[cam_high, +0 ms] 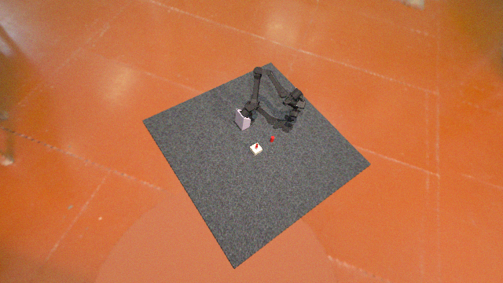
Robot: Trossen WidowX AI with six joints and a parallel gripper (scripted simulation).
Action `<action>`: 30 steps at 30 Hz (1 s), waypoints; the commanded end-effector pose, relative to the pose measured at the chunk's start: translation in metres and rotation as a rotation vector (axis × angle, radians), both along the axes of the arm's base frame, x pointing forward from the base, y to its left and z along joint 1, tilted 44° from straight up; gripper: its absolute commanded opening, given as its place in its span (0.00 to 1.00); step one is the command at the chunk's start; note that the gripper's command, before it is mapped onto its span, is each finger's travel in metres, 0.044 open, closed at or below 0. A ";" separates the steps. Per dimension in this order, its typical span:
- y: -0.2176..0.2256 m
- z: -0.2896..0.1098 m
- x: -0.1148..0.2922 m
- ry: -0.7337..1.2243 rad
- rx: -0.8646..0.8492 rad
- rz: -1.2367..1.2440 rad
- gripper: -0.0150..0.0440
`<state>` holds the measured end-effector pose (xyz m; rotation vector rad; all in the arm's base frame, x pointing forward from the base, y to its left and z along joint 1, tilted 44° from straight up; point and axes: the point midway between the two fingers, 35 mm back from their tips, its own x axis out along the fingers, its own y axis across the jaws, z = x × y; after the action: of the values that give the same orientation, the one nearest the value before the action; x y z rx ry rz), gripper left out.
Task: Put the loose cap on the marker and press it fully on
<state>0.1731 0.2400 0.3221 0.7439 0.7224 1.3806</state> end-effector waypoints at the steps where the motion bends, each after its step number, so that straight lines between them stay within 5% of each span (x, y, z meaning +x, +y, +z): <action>1: -0.013 -0.056 0.052 0.250 -0.168 -0.153 0.65; 9: -0.064 -0.154 0.095 0.722 -0.428 -0.354 0.65; 18: -0.134 -0.231 0.072 1.339 -0.669 -0.447 0.65; 30: -0.119 -0.249 0.069 1.356 -0.674 -0.447 0.65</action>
<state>0.2460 0.1107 0.0872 1.1393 1.7772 0.0187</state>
